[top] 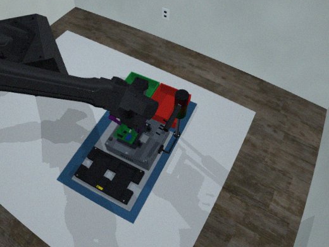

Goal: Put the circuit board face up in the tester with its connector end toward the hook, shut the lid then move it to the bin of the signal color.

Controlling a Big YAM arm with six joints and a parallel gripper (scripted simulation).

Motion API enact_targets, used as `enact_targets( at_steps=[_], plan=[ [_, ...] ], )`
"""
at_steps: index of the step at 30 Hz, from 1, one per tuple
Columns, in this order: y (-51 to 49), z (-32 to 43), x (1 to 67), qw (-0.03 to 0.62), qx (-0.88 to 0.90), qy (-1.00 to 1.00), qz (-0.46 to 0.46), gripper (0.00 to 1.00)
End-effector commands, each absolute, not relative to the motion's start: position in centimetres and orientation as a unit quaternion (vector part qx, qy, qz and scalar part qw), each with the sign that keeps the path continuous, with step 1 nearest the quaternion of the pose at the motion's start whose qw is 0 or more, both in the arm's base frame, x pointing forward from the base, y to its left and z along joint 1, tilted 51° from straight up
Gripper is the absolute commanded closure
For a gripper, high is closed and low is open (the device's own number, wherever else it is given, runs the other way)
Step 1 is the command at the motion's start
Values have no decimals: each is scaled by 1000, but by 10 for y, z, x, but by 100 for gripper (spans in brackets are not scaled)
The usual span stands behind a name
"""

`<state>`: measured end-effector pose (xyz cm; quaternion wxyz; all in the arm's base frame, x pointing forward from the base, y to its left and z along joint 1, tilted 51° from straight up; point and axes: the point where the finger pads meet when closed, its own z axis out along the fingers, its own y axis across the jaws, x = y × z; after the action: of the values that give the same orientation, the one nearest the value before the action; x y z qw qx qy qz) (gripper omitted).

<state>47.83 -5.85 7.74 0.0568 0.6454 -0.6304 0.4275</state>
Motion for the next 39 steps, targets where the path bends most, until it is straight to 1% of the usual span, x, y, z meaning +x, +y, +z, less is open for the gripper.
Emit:
enact_targets(
  at_steps=[1, 39],
  plan=[
    [-37, 72, 483, 39, 643, -632, 431, 28],
    [-36, 72, 482, 37, 637, -636, 433, 28]
  ],
)
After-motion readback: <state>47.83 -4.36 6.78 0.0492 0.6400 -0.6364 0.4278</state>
